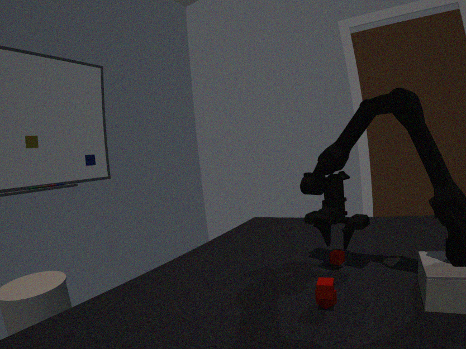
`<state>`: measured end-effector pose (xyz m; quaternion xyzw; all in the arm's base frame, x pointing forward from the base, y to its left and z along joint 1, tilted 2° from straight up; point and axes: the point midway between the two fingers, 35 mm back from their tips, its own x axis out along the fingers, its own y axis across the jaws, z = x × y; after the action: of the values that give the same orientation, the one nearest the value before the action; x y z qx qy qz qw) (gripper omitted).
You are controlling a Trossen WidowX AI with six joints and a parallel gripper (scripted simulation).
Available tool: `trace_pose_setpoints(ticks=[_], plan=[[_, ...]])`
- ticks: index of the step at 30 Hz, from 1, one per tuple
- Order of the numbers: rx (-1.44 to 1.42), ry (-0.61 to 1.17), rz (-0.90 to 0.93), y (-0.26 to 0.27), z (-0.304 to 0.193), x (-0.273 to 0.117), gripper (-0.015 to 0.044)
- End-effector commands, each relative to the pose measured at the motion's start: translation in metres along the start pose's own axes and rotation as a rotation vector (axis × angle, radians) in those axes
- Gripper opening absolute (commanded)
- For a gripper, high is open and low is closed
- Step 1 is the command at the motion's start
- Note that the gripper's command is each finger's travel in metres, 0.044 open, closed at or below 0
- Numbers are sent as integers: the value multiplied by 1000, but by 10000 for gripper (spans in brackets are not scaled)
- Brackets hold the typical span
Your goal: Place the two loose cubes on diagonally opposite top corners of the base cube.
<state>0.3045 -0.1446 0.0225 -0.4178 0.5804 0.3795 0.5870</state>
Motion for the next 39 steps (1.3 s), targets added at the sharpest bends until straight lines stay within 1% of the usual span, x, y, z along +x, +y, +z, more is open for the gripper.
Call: trace_pose_setpoints(ticks=[1, 19, 25, 30, 39], plan=[[-3, 0, 1, 0, 0, 6, 265], [-3, 0, 0, 0, 0, 32, 265], [-3, 0, 0, 0, 0, 32, 107], [-3, 0, 0, 0, 0, 30, 105], [-3, 0, 0, -4, 0, 3, 105]])
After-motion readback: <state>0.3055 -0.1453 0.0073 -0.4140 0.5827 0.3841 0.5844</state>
